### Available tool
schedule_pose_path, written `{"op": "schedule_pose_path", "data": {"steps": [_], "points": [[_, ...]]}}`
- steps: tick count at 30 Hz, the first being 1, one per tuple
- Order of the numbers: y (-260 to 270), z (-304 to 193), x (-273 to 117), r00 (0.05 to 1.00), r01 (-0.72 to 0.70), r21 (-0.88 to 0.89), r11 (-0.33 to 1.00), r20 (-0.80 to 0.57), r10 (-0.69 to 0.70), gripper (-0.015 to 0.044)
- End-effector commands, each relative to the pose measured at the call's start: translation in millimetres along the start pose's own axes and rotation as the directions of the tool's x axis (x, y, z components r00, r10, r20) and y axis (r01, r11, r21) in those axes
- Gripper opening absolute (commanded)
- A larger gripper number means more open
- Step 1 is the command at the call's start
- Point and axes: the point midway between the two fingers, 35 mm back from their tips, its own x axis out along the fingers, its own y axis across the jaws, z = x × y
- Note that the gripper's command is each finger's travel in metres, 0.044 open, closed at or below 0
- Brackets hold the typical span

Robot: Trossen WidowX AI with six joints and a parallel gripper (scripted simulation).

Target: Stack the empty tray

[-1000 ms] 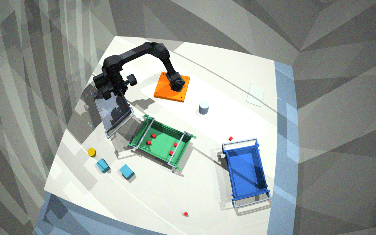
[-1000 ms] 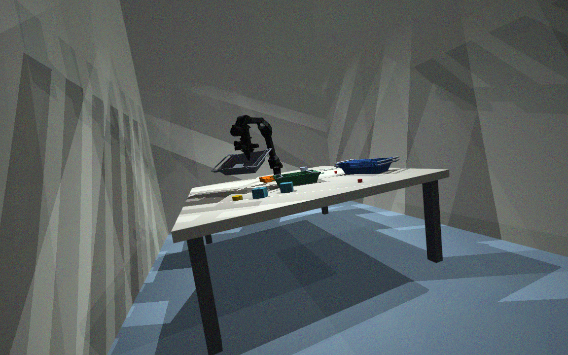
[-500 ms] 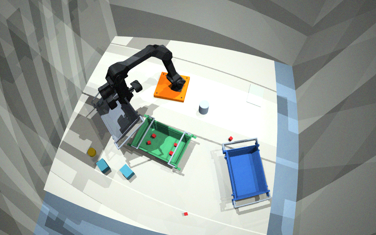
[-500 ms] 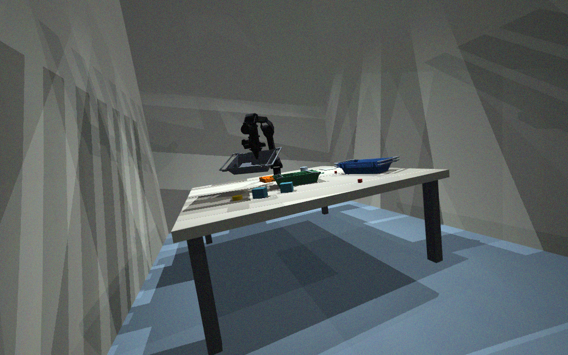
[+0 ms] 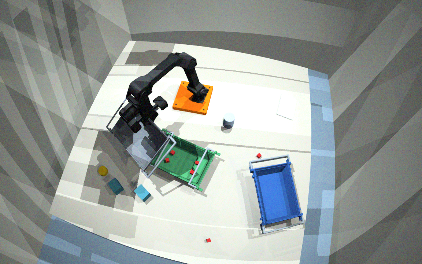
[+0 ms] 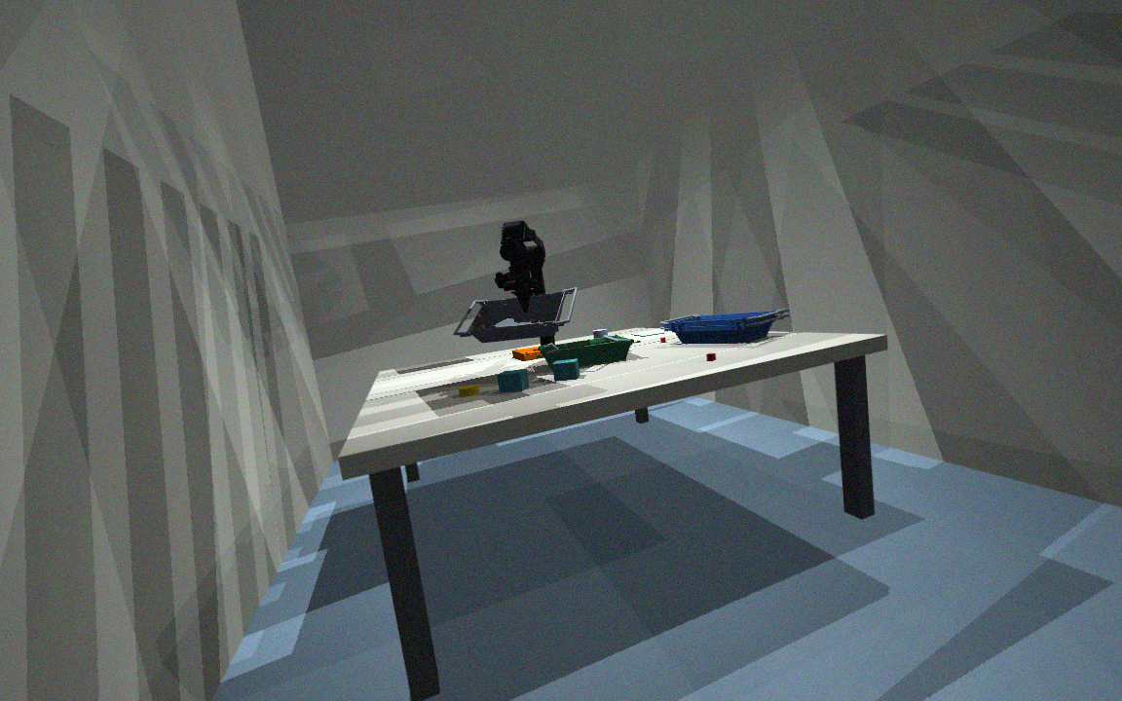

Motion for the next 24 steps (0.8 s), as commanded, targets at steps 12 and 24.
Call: {"op": "schedule_pose_path", "data": {"steps": [12,24], "points": [[-12.4,-58.9,-4.9,1.000,-0.020,-0.124,0.992,-0.011,0.019,0.0000],[-29.4,-102.5,-5.2,1.000,-0.020,-0.223,0.975,-0.017,0.017,0.0000]]}}
